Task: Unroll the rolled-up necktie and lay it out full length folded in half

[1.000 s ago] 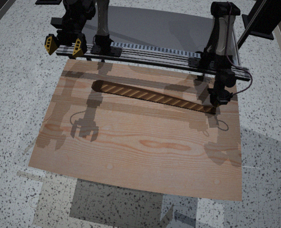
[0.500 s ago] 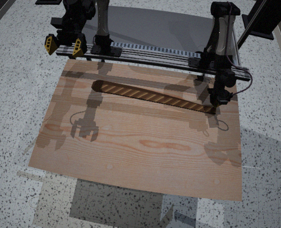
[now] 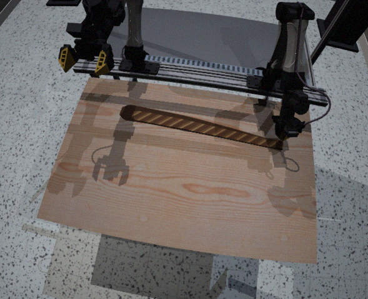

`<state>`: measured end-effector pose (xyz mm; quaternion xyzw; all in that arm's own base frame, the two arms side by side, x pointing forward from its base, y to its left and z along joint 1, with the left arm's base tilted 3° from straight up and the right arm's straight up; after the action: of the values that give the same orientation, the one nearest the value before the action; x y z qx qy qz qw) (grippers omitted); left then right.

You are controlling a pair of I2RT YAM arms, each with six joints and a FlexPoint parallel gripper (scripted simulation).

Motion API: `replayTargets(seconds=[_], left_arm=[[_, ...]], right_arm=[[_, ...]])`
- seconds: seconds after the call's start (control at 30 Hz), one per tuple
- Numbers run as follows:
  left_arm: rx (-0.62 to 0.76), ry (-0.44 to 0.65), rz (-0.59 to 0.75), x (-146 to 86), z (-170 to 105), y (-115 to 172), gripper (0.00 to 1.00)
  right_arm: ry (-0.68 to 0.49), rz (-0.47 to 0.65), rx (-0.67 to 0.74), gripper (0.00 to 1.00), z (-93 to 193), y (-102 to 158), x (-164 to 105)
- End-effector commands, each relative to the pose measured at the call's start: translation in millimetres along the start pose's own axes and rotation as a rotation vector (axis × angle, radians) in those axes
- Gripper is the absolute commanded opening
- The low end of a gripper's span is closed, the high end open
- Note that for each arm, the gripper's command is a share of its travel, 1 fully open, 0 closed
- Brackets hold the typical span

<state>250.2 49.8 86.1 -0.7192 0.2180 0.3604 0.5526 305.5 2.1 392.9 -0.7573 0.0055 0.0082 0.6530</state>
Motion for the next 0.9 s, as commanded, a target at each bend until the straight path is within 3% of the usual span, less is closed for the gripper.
replayTargets(seconds=[0.0, 0.87], left_arm=[[-0.009, -0.005, -0.017, -5.5, 0.4, -8.9, 0.07], [-0.009, -0.005, -0.017, -13.6, 0.3, -18.9, 0.07]], right_arm=[[-0.001, -0.009, 0.008, 1.00, -1.6, -5.0, 1.7], [-0.001, -0.009, 0.008, 1.00, -1.6, -5.0, 1.7]])
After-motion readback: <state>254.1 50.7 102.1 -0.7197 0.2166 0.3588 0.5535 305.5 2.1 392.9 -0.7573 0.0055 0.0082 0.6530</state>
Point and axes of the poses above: on each arm, the point where the finger pads meet when closed, its own x axis out along the fingers, its own z axis across the jaws, y = z × x, the point moved 7 cm from there along -x, back along the fingers, and after that the axes turned 8 degrees about -x, right-handed, at the moved point
